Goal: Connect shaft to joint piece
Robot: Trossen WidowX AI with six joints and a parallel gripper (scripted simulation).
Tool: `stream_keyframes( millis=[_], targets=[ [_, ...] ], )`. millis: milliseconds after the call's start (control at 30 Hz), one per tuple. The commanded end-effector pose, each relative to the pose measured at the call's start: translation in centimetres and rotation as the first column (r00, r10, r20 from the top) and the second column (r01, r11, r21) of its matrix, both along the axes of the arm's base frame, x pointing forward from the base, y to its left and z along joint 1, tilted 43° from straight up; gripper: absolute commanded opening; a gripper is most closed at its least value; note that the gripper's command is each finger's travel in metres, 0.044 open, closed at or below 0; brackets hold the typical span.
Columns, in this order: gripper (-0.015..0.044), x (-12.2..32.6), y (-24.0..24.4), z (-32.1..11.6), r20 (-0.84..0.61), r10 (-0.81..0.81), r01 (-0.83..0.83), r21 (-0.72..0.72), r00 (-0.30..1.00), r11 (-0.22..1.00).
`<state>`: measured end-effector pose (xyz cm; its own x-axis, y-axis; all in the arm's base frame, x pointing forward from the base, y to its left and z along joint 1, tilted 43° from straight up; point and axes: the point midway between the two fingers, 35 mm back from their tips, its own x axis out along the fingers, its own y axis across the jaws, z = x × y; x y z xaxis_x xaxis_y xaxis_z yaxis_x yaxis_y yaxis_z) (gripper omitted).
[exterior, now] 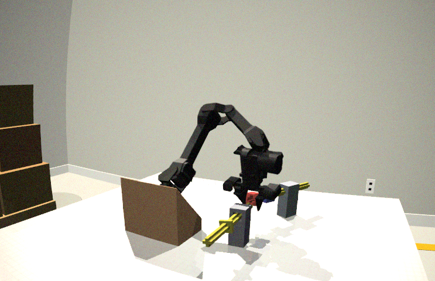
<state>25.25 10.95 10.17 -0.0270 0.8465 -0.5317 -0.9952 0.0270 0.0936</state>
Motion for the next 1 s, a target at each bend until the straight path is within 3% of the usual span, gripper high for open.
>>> stream_keyframes(
  millis=[0,267,433,533,900,967],
  targets=[
    [0.0,0.0,0.0,0.0,0.0,0.0,0.0,0.0,1.0,1.0],
    [0.0,0.0,0.0,0.0,0.0,0.0,0.0,0.0,1.0,1.0],
    [0.0131,0.0,0.0,0.0,0.0,0.0,0.0,0.0,1.0,1.0],
    [0.0147,0.0,0.0,0.0,0.0,0.0,0.0,0.0,1.0,1.0],
    [0.0436,0.0,0.0,0.0,0.0,0.0,0.0,0.0,1.0,1.0],
    [0.044,0.0,0.0,0.0,0.0,0.0,0.0,0.0,1.0,1.0]
  ],
)
